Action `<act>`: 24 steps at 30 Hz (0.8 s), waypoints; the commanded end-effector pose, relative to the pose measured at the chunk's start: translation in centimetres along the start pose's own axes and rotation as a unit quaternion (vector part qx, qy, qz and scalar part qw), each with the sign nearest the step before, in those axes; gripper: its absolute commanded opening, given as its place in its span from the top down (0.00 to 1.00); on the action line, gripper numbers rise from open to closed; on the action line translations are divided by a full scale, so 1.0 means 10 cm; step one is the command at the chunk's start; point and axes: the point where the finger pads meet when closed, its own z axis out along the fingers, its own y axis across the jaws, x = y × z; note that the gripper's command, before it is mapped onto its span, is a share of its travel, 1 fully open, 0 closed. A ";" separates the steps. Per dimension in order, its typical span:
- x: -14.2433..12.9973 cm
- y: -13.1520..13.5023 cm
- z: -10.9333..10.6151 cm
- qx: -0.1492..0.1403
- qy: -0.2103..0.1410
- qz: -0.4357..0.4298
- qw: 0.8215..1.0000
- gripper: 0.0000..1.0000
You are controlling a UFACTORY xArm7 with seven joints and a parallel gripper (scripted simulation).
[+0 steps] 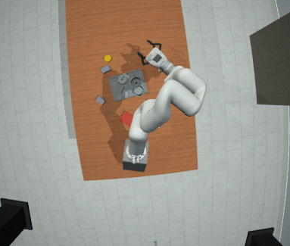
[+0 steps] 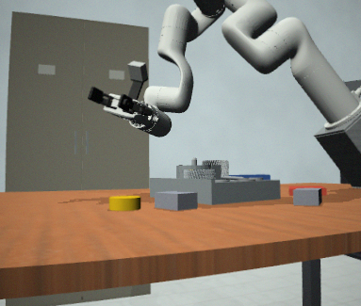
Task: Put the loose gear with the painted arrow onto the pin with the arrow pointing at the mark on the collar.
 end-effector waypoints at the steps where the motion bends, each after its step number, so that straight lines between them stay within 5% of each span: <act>1: 0.00 0.01 0.00 0.000 0.000 -0.001 1.000 0.00; 24: 0.03 0.00 0.01 0.002 -0.006 -0.002 1.000 0.00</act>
